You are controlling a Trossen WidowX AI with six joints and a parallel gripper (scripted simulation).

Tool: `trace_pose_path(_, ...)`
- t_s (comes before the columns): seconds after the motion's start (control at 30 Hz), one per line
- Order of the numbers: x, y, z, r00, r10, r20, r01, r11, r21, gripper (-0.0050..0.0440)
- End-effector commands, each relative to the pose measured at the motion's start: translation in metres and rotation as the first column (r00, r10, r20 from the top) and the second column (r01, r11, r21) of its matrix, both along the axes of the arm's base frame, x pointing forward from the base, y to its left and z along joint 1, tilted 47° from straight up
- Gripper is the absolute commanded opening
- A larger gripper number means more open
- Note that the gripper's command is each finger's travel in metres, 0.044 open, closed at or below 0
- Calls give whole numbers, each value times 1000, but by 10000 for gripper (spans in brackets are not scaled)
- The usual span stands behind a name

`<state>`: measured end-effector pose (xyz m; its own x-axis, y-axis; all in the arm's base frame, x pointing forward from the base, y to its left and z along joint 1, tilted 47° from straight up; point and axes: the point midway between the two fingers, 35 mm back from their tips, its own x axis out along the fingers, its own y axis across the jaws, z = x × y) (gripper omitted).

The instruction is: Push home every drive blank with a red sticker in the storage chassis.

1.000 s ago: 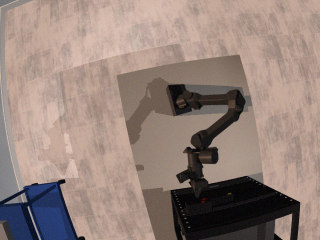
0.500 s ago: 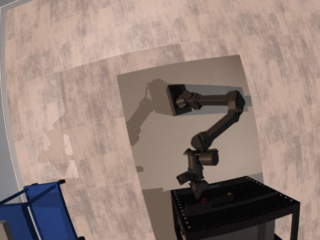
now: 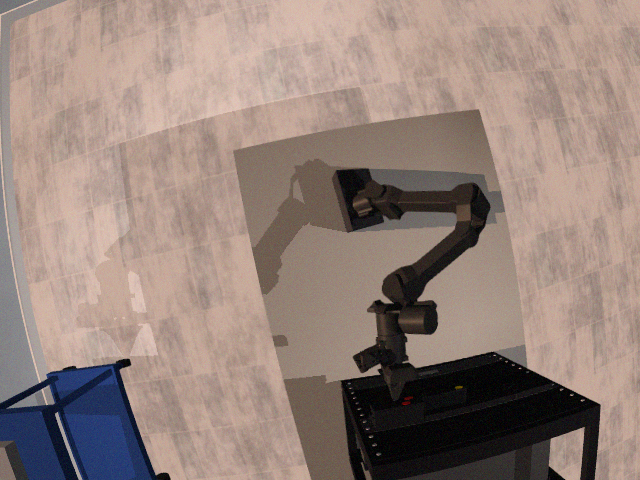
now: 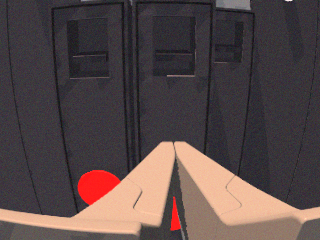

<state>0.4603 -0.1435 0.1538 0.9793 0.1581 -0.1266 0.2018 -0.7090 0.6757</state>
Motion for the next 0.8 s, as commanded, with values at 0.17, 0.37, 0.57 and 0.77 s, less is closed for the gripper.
trace_pose_path(0.17, 5, -1, 5, 1000, -4, 12, 4, 1000, -4, 0)
trace_pose_path(0.37, 11, -1, 4, 1000, -4, 12, 4, 1000, -4, 0)
trace_pose_path(0.57, 15, 0, 4, 1000, -4, 12, 4, 1000, -4, 0)
trace_pose_path(0.77, 16, 0, 4, 1000, -4, 12, 4, 1000, -4, 0)
